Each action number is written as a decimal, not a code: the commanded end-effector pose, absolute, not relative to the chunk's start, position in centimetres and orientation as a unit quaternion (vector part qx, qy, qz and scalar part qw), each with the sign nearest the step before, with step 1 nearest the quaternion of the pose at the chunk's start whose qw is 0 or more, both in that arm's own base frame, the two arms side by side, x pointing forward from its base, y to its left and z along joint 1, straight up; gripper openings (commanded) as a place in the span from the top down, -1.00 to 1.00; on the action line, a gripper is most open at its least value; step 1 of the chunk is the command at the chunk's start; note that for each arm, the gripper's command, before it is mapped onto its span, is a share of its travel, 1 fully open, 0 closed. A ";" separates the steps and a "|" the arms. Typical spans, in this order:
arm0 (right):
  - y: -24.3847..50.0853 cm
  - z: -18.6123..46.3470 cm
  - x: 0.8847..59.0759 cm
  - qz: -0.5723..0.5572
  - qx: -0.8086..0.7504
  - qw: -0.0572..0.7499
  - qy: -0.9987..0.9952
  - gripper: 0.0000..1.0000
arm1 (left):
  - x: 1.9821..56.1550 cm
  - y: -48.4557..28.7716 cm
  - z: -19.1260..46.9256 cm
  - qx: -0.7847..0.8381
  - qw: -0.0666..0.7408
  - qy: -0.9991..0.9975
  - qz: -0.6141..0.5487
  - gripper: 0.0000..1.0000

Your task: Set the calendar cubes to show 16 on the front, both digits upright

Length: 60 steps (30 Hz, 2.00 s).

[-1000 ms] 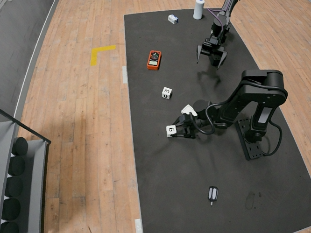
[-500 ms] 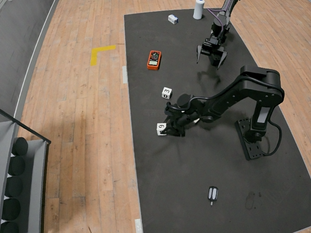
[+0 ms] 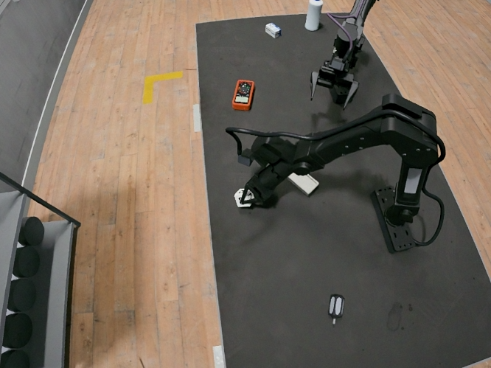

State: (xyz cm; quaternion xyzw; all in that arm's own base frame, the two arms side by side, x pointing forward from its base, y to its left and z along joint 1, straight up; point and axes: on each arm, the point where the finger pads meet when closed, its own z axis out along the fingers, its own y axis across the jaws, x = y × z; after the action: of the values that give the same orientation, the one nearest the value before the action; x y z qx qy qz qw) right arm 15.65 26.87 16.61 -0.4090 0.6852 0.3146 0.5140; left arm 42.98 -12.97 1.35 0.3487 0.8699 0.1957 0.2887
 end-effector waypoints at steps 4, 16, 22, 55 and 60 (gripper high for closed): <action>27.0 17.1 15.9 0.315 -0.407 0.521 0.681 -1.00 | 42.1 -13.1 2.1 0.463 0.155 0.843 0.228 0.29; 27.0 17.1 15.9 0.315 -0.407 0.521 0.681 -1.00 | 40.4 -12.3 3.2 0.584 0.005 0.779 0.227 0.29; 27.0 17.1 15.9 0.315 -0.407 0.521 0.681 -1.00 | 37.9 -10.3 2.3 0.653 -0.124 0.716 0.214 0.29; 27.0 17.1 15.9 0.315 -0.407 0.521 0.681 -1.00 | 37.0 -10.3 1.4 0.681 -0.184 0.681 0.197 0.29; 27.0 17.1 15.9 0.315 -0.407 0.521 0.681 -1.00 | 37.1 -10.4 1.1 0.681 -0.181 0.682 0.197 0.29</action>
State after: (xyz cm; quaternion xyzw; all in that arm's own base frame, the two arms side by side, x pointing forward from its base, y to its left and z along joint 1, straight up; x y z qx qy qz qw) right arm 15.65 26.87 16.61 -0.4090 0.6852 0.3146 0.5140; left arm 36.13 -9.44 0.03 0.6786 0.6802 0.1889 -0.2029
